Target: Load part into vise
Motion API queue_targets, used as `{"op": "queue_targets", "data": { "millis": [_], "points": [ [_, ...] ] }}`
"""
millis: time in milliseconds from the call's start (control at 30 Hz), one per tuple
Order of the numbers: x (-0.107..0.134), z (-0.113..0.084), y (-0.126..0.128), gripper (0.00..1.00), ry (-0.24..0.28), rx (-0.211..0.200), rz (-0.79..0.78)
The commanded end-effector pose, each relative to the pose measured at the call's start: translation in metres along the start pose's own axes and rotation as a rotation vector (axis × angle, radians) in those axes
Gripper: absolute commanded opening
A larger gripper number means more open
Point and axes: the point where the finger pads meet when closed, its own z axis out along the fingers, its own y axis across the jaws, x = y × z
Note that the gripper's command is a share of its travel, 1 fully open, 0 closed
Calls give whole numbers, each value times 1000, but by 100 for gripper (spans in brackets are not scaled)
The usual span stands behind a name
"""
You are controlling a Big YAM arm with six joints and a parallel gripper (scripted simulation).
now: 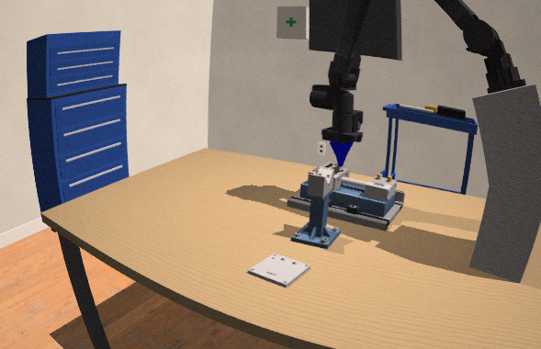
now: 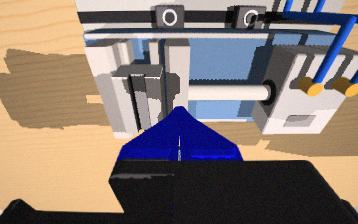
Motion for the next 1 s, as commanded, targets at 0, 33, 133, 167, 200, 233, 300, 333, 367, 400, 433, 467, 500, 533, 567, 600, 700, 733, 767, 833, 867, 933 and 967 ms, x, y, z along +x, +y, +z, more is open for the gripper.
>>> {"op": "queue_targets", "data": {
  "millis": [0,33,133,167,200,233,300,333,367,400,433,467,500,533,567,600,700,733,767,833,867,933,967],
  "points": [
    [-5,-3,18,0,-8,-40,1],
    [-5,-3,18,0,-8,-40,1],
    [-5,-3,18,0,-8,-40,1],
    [-5,-3,18,0,-8,-40,1],
    [-5,-3,18,0,-8,-40,1],
    [-5,-3,18,0,-8,-40,1],
    [-5,-3,18,0,-8,-40,1],
    [-5,-3,18,0,-8,-40,1],
    [-5,-3,18,0,-8,-40,1],
    [-5,-3,18,0,-8,-40,1],
    [-5,-3,18,0,-8,-40,1],
    [-5,-3,18,0,-8,-41,1],
    [-5,-3,19,0,-8,-41,1],
    [-5,-2,18,0,-8,-40,1],
    [-5,-2,18,0,-8,-39,1],
    [-5,-2,18,0,-8,-39,1],
    [-5,-1,17,0,-7,-34,2],
    [-5,0,16,0,-6,-29,2],
    [-5,0,15,0,-5,-25,2],
    [-6,-2,17,0,-5,-26,2],
    [-6,-2,17,0,-6,-26,2],
    [-6,-2,17,0,-5,-24,2],
    [-6,-2,17,0,-5,-24,2]
  ]
}}
